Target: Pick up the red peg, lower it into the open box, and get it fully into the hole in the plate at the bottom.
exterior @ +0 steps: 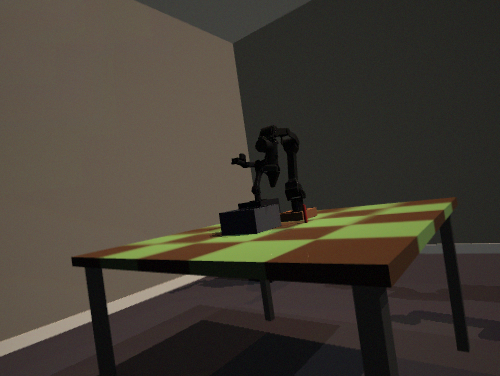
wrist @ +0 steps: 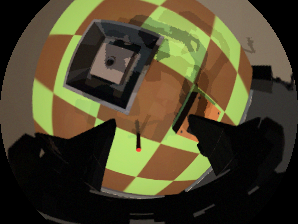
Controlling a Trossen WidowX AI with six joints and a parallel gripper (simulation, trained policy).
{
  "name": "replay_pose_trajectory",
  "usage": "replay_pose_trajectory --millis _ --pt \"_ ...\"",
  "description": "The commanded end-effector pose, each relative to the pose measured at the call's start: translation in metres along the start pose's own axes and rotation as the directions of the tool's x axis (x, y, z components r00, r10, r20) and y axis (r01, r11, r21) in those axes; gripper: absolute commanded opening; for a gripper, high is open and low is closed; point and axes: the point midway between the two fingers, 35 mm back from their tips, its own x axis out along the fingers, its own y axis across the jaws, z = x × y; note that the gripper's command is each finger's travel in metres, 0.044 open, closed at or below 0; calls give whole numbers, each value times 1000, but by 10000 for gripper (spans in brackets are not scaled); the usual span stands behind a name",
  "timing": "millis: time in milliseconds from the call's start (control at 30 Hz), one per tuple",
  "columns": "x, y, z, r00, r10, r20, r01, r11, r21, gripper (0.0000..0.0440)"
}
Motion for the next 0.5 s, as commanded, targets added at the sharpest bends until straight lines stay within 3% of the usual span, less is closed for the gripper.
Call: replay_pose_trajectory --millis 0,467 --pt "7 5 -18 999 -29 -33 28 999 -34 440" --pt "45 22 -93 990 -112 -85 95 980 -177 440"
